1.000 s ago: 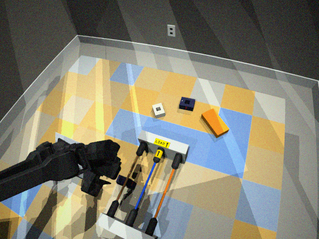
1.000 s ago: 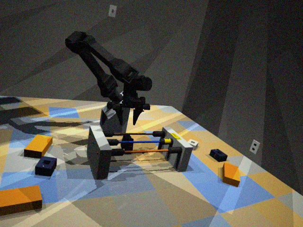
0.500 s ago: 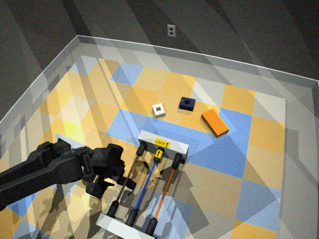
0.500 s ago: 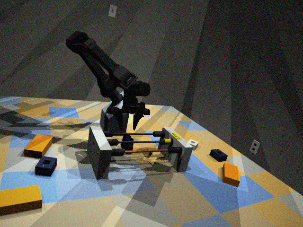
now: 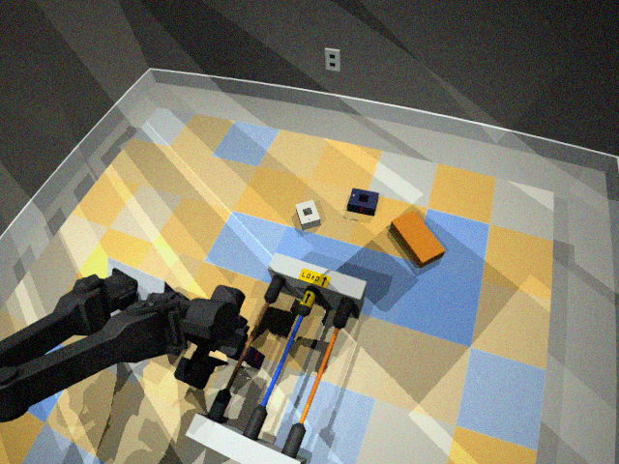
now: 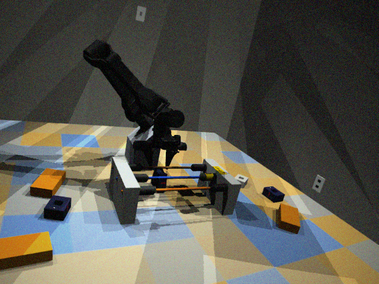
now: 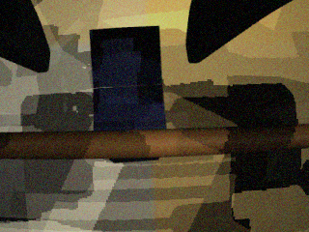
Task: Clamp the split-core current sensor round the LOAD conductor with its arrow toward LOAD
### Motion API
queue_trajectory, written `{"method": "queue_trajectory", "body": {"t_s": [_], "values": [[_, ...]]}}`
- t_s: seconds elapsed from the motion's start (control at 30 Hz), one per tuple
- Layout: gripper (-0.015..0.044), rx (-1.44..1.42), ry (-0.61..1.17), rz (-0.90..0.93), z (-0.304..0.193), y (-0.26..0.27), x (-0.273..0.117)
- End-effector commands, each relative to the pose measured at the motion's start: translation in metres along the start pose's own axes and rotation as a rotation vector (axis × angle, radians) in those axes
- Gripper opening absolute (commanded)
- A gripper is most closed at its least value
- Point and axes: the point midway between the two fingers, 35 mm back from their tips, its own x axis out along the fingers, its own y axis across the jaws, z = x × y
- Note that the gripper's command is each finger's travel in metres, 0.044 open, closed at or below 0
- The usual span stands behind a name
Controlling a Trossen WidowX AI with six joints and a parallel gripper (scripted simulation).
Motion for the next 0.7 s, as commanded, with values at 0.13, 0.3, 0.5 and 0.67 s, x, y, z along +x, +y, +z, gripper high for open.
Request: {"method": "queue_trajectory", "body": {"t_s": [0.13,0.3,0.5,0.67], "values": [[0.0283,-0.009,0.004,-0.008,-0.0046,-0.0018,0.0109],[0.0178,-0.001,0.001,-0.004,-0.0013,-0.0014,0.0079],[0.0138,-0.001,0.001,-0.004,-0.0013,-0.0014,0.0079],[0.0105,-0.001,0.001,-0.004,-0.0013,-0.0014,0.0079]]}}
